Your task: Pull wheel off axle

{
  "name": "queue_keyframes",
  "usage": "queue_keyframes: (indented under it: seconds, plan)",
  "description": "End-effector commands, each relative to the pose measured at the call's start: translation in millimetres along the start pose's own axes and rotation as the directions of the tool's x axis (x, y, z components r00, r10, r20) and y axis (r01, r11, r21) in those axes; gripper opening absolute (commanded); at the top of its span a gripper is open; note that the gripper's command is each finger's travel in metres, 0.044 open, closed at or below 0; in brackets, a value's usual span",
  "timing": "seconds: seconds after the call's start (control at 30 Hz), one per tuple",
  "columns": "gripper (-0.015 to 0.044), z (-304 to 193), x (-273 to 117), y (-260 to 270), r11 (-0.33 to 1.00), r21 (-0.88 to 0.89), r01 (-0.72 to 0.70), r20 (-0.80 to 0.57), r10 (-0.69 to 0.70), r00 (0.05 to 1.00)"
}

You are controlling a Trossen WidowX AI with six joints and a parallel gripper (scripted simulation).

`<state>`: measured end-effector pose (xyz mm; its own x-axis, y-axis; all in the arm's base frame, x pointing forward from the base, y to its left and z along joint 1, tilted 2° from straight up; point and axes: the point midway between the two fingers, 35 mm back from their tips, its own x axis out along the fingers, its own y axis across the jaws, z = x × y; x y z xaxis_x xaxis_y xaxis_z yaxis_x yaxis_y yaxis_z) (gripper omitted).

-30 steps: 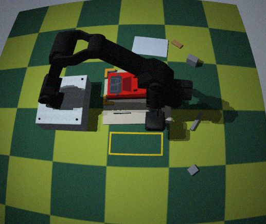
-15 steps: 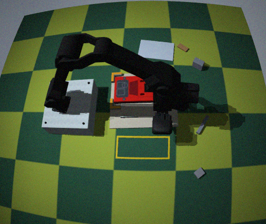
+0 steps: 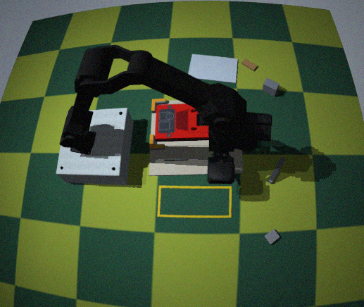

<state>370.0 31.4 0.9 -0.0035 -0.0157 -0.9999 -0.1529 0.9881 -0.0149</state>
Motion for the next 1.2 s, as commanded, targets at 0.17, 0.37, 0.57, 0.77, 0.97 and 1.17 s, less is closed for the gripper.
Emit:
queue_keyframes:
  seconds: [0.17, 0.37, 0.57, 0.77, 0.97, 1.17]
  plan:
    - [0.0000, 0, -6, 0, 1.000, -0.001, -0.001, 0.002, 0.001, 1.000]
    - [0.0000, 0, -8, 0, 1.000, -0.001, -0.001, 0.003, 0.001, 1.000]
    - [0.0000, 0, -10, 0, 1.000, -0.001, -0.002, 0.004, 0.002, 1.000]
    - [0.0000, 0, -12, 0, 1.000, -0.001, -0.002, 0.005, 0.002, 1.000]
    - [0.0000, 0, -14, 0, 1.000, -0.002, -0.002, 0.005, 0.002, 1.000]
    - [0.0000, 0, -16, 0, 1.000, -0.002, -0.002, 0.006, 0.002, 1.000]
